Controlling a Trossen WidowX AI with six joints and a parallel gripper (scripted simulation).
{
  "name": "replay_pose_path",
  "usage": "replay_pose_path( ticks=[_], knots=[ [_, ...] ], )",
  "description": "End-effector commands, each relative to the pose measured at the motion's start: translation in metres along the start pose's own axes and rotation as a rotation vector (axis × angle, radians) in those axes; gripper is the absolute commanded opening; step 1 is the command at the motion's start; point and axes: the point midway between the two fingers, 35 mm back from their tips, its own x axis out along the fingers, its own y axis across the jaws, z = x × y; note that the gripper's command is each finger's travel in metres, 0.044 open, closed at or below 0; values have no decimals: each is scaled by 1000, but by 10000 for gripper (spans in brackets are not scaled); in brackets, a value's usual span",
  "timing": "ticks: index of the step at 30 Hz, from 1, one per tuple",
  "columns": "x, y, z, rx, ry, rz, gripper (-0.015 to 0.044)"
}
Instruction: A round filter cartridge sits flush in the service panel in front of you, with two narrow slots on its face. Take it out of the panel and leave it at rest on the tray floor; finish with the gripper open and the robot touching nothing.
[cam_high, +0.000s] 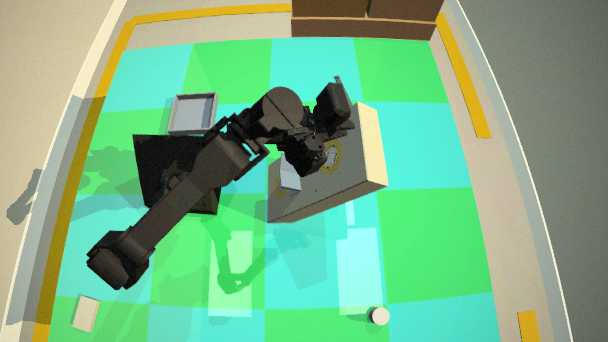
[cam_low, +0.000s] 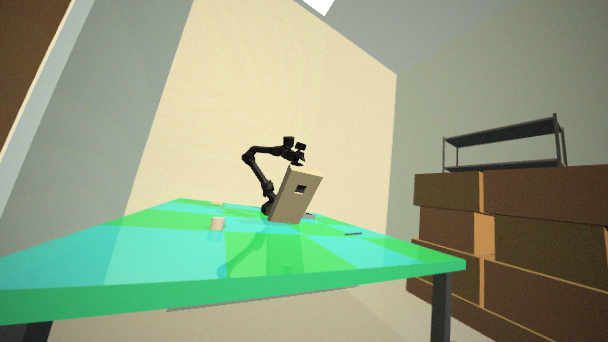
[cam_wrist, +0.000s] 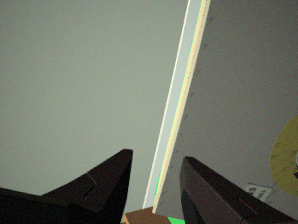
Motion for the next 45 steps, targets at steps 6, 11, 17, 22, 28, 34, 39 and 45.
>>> replay_pose_path(
  ticks=[6,11,17,22,28,34,39,45],
  knots=[
    [-36,-95,-15,526,-245,-110,109],
    [-36,-96,-15,530,-248,-109,109],
    [-36,-96,-15,530,-248,-109,109],
    [-35,-96,-15,530,-248,-109,109],
    [-26,-97,-14,532,-247,-112,109],
    [-17,-98,-12,533,-246,-113,109],
    [-9,-99,-11,533,-246,-113,109],
    [0,-101,-8,533,-246,-112,109]
  ],
)
